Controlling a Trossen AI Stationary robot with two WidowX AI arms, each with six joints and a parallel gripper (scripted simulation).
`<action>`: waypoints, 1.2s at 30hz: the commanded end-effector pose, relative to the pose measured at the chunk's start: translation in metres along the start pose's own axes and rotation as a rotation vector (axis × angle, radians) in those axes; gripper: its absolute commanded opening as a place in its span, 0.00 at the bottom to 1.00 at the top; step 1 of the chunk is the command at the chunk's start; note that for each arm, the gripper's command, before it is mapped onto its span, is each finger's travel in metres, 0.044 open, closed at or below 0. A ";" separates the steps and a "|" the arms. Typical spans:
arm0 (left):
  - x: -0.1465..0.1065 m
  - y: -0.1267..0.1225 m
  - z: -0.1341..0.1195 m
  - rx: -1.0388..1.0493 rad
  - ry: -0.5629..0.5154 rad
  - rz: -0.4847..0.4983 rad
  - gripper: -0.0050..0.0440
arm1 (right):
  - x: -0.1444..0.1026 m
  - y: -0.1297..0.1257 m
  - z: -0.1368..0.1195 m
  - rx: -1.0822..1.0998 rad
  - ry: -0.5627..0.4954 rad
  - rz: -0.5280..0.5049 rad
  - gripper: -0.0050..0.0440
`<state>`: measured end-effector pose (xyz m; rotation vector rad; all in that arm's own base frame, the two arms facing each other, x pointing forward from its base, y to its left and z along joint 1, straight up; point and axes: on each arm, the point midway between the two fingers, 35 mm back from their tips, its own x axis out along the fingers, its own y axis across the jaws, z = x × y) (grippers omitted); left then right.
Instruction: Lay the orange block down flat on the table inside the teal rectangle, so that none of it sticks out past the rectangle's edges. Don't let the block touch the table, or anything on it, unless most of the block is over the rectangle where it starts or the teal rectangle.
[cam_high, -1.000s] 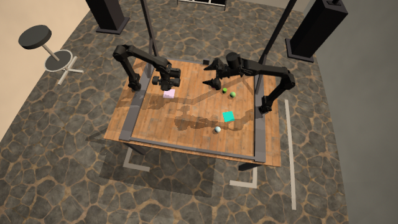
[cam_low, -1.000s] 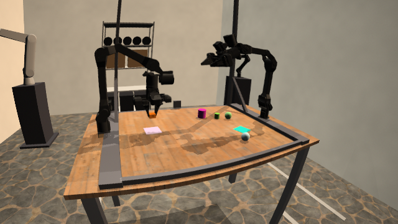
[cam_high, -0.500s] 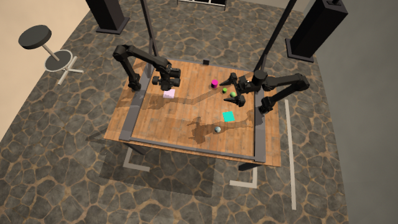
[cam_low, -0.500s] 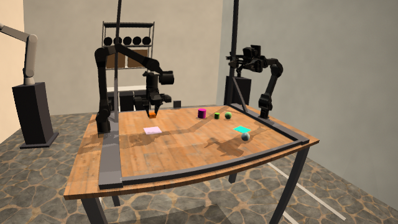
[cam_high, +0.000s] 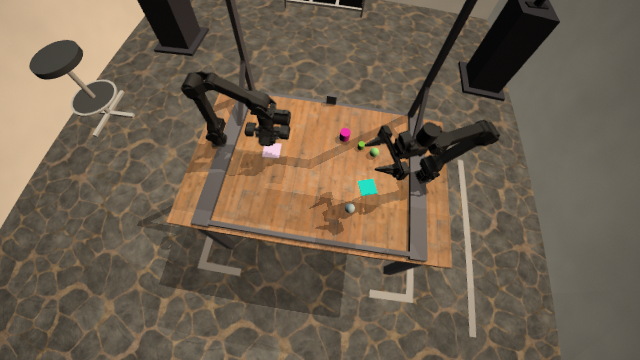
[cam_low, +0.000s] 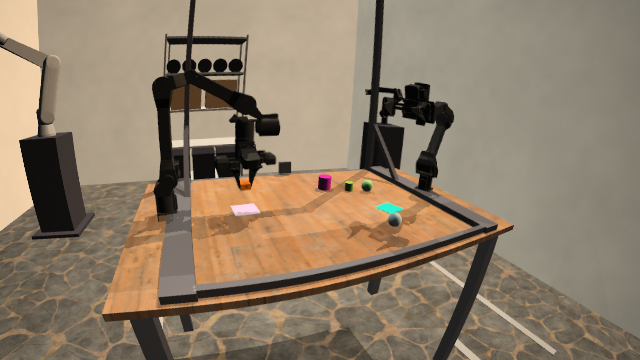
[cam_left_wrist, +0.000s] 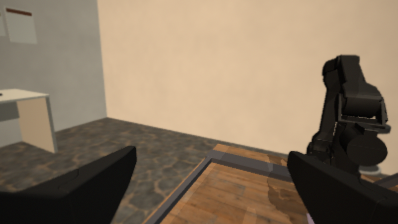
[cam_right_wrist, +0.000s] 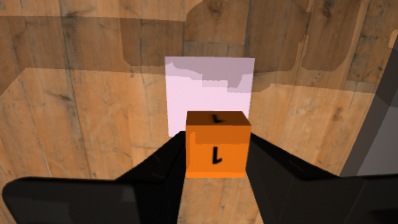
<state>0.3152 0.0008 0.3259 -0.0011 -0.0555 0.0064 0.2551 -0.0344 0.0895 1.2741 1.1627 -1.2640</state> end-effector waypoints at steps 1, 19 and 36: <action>-0.001 0.000 -0.001 0.002 -0.001 -0.003 1.00 | -0.007 0.005 0.001 0.000 -0.004 0.040 0.00; -0.001 -0.001 0.004 0.001 -0.012 -0.006 1.00 | -0.027 0.102 0.013 0.032 -0.022 0.616 0.00; -0.001 -0.001 0.004 0.001 -0.012 -0.006 1.00 | -0.040 0.176 0.022 0.049 -0.040 1.013 0.00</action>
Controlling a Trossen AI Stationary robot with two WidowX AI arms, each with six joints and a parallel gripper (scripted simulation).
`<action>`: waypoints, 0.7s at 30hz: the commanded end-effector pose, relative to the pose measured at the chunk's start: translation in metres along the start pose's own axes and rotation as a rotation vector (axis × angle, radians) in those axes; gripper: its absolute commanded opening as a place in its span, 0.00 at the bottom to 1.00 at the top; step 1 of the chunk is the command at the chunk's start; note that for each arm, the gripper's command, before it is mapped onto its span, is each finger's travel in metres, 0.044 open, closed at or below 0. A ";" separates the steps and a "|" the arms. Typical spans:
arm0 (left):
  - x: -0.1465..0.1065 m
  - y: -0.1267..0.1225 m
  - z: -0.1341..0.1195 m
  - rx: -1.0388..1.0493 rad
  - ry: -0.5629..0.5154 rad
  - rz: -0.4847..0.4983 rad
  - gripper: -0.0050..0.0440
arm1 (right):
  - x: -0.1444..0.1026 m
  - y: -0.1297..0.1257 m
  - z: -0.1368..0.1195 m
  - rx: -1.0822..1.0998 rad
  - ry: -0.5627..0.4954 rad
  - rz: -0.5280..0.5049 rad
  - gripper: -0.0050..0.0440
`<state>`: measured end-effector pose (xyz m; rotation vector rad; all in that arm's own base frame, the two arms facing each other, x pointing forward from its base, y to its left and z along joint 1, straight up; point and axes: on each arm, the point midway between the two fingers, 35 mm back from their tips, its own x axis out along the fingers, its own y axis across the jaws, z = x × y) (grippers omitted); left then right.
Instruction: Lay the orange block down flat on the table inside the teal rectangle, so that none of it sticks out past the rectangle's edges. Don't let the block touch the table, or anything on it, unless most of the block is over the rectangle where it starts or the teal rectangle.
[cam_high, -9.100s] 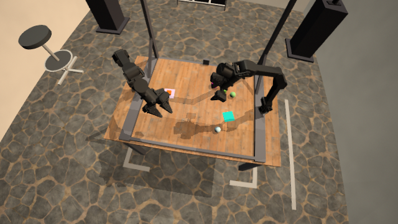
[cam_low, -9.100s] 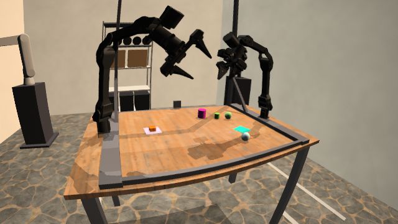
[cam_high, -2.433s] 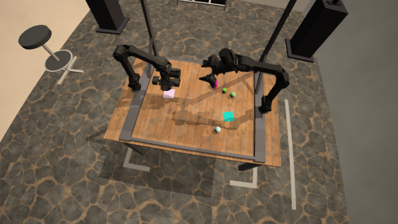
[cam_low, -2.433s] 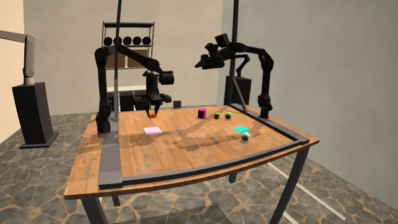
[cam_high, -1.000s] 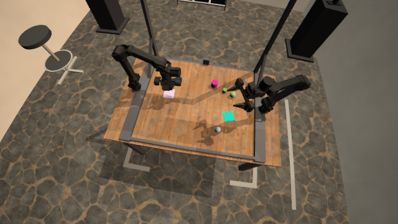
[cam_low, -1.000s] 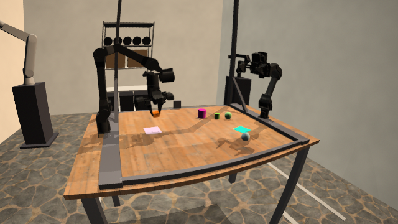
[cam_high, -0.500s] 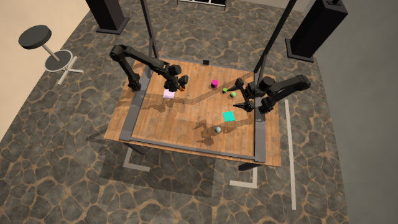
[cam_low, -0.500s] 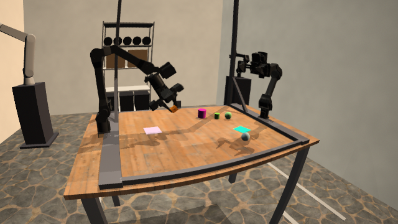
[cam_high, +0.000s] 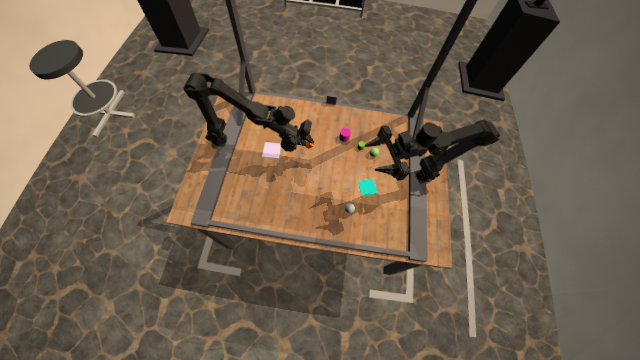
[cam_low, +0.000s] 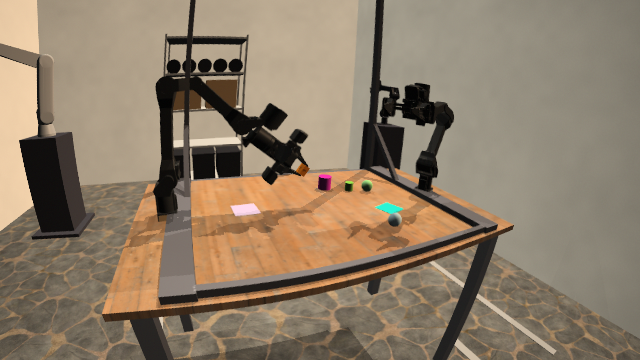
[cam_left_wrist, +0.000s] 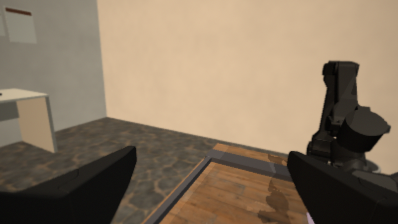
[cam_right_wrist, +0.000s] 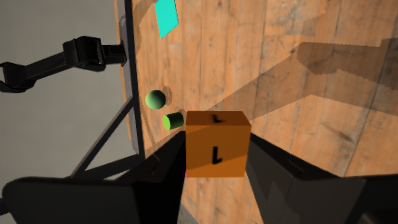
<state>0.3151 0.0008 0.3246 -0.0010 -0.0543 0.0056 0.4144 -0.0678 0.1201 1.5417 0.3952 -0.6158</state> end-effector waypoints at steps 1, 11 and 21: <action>-0.001 -0.001 0.006 0.001 -0.014 -0.006 1.00 | 0.010 0.020 0.002 0.006 -0.004 0.115 0.00; -0.001 -0.001 0.006 0.001 -0.014 -0.006 1.00 | 0.050 0.064 0.005 0.019 -0.017 0.364 0.00; -0.001 -0.001 0.006 0.001 -0.014 -0.006 1.00 | 0.055 0.108 0.006 0.022 -0.024 0.639 0.00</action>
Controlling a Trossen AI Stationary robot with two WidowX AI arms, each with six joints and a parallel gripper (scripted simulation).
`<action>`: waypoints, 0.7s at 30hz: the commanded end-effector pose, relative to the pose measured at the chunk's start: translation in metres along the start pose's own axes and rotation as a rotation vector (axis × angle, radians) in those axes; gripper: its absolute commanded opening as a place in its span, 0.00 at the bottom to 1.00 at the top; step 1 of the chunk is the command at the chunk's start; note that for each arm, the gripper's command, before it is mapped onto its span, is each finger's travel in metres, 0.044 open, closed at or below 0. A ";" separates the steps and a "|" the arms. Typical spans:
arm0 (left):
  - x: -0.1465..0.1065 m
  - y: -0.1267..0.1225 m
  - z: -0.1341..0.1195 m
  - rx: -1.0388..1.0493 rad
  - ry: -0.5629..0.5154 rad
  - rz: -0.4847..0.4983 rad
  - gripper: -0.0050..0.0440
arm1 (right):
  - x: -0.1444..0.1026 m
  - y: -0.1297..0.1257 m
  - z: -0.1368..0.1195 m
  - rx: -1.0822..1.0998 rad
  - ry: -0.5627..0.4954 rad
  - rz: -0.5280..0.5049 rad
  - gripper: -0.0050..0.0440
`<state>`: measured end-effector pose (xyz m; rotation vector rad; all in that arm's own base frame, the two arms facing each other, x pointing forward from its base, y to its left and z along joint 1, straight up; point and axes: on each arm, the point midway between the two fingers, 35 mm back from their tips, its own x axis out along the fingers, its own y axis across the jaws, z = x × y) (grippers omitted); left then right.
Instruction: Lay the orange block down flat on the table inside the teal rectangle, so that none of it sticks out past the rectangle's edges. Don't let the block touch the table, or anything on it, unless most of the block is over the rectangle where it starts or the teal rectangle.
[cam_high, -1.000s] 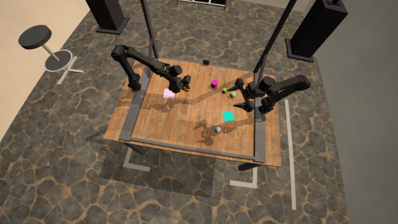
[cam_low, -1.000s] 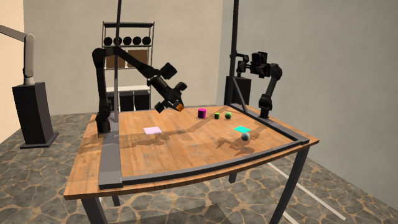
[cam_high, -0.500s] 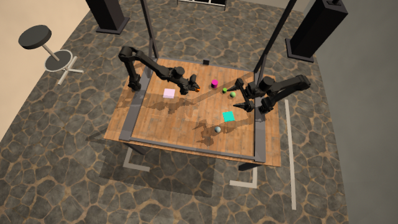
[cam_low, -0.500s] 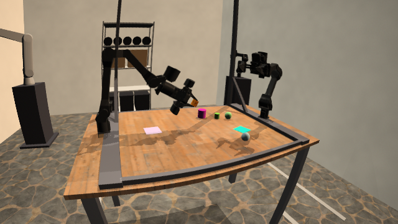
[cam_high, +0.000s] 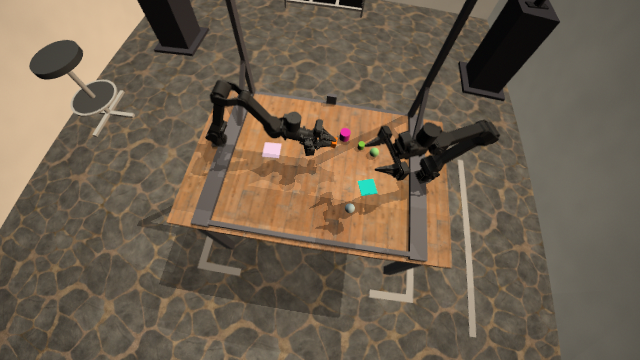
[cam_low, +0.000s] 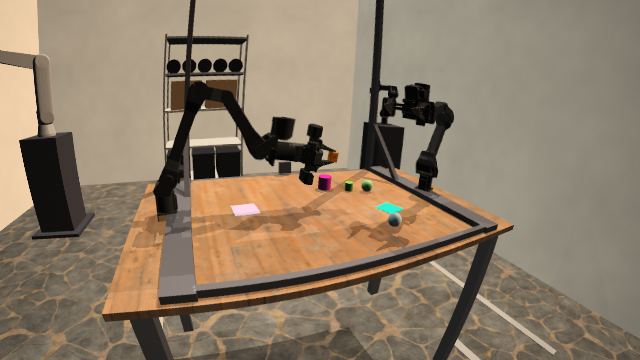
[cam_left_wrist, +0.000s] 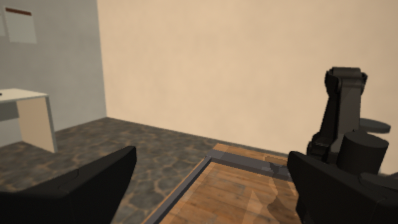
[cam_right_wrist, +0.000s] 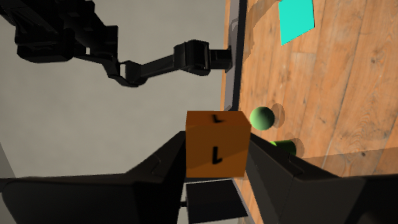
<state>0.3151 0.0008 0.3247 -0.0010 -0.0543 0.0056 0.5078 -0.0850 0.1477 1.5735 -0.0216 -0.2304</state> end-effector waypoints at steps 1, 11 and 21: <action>-0.001 -0.001 0.006 0.001 -0.014 -0.006 1.00 | 0.013 0.029 0.002 0.003 -0.010 0.143 0.00; -0.001 -0.001 0.006 0.001 -0.014 -0.006 1.00 | 0.015 0.028 0.002 0.003 -0.010 0.160 0.00; -0.005 -0.035 -0.033 0.015 0.072 -0.109 0.71 | 0.013 0.031 0.001 0.002 -0.006 0.163 0.00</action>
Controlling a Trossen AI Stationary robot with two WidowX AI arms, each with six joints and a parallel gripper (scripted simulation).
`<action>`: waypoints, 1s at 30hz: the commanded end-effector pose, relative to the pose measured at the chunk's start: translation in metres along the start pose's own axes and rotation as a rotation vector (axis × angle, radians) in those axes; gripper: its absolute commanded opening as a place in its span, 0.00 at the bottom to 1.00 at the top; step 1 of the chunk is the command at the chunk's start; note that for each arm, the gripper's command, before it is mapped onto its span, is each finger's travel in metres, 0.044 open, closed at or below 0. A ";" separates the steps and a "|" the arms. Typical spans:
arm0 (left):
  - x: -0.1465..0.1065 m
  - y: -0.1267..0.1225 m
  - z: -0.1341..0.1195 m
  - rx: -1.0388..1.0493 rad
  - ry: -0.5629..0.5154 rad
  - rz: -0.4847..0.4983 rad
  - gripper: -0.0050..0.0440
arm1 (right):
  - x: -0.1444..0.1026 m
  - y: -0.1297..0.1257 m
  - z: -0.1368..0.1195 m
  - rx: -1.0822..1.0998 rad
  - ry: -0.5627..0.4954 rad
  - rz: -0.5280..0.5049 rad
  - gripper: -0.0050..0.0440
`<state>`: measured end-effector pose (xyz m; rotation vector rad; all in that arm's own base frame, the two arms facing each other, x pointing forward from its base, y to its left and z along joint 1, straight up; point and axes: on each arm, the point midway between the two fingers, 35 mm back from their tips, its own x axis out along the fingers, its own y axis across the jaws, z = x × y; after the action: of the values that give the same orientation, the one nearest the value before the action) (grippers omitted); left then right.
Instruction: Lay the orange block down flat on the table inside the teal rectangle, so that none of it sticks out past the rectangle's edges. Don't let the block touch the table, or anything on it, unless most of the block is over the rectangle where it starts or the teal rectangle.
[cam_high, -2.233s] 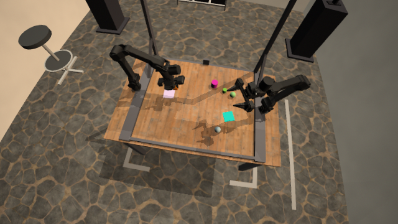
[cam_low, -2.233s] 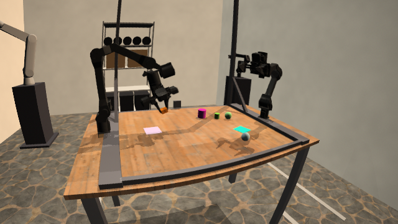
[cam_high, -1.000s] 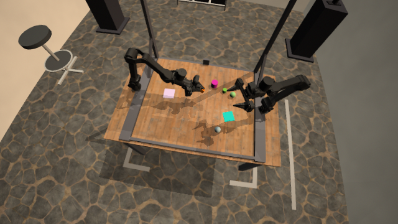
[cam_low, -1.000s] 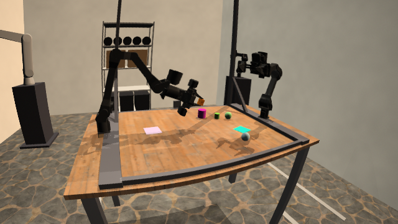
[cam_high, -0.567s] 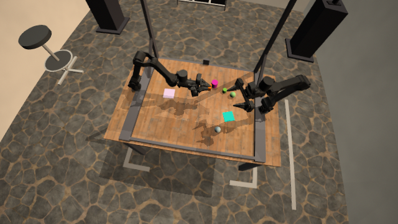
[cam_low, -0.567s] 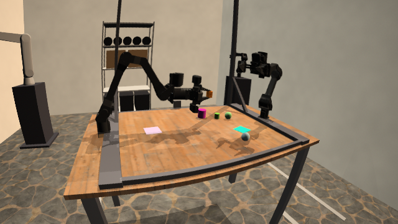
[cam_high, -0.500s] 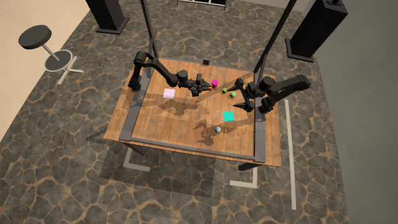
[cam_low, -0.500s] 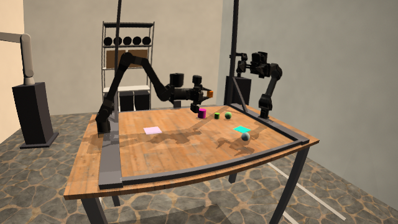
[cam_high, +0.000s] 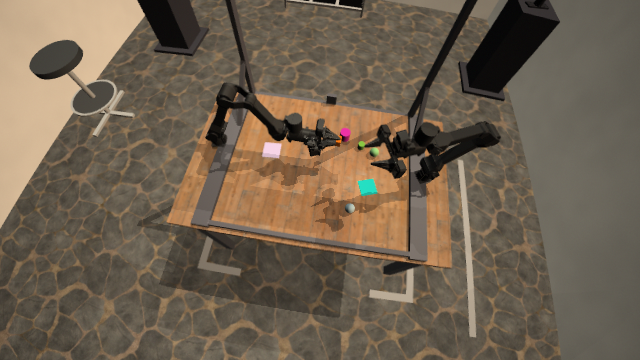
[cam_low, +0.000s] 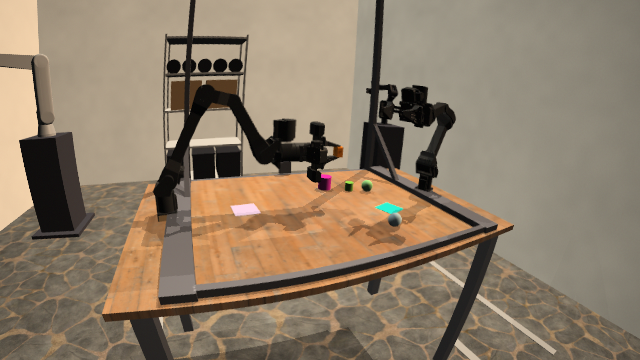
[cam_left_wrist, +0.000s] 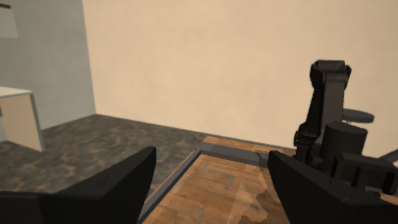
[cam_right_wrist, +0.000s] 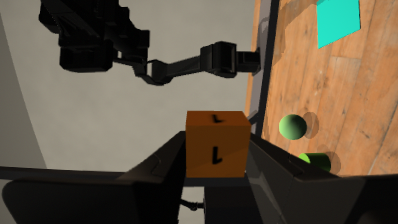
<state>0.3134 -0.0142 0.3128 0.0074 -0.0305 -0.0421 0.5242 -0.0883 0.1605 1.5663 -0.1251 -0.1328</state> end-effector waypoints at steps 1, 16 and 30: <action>-0.001 -0.032 -0.034 0.011 0.076 -0.097 0.71 | 0.001 0.016 0.000 0.001 -0.003 0.035 0.00; -0.010 -0.130 -0.124 0.033 0.269 -0.394 0.71 | 0.001 0.016 0.000 0.001 -0.003 0.035 0.00; -0.009 -0.135 -0.121 0.035 0.261 -0.406 0.71 | 0.001 0.016 0.000 0.001 -0.003 0.035 0.00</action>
<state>0.3017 -0.1468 0.1833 0.0587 0.2493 -0.4455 0.5242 -0.0883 0.1604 1.5663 -0.1249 -0.1329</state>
